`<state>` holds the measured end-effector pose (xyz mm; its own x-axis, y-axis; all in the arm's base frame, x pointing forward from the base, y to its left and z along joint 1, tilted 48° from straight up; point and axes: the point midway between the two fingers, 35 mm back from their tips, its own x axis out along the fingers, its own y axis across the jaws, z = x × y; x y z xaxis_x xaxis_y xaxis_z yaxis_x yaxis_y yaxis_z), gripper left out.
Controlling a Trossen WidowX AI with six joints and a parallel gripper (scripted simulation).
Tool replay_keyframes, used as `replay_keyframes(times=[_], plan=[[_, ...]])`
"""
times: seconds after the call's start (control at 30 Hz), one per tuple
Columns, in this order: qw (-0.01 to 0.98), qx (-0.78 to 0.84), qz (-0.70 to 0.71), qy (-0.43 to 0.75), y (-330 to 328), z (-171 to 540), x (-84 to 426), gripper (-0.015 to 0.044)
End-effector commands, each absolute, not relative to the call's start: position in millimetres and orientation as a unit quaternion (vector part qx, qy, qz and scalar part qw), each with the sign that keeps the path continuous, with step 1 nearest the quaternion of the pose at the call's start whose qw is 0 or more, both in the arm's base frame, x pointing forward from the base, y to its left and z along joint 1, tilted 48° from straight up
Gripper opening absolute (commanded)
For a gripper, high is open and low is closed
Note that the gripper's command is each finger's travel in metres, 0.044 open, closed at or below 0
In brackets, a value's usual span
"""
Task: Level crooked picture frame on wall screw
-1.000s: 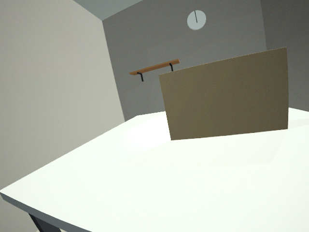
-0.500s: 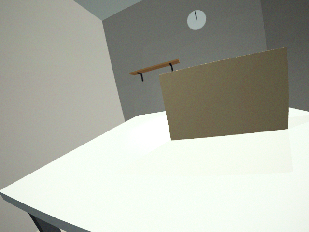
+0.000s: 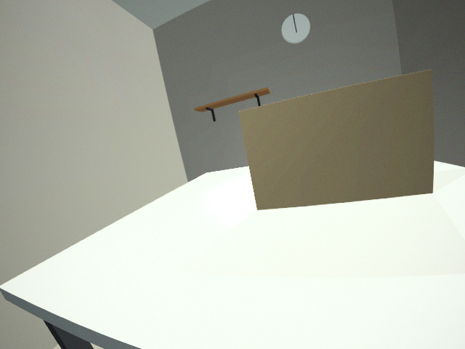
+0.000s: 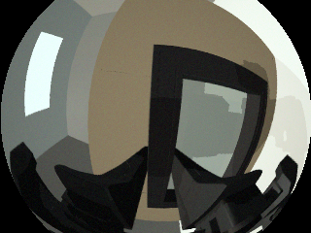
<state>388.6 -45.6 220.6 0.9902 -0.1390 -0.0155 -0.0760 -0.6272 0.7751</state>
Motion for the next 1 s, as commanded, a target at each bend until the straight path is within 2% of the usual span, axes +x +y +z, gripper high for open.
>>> replay_keyframes(times=[0.0, 0.97], plan=[[0.427, 0.901, -0.035, -0.064, -46.0, 220.8, 388.6, 0.0], [0.425, 0.902, -0.035, -0.06, -43.0, 217.6, 388.9, 0.0]])
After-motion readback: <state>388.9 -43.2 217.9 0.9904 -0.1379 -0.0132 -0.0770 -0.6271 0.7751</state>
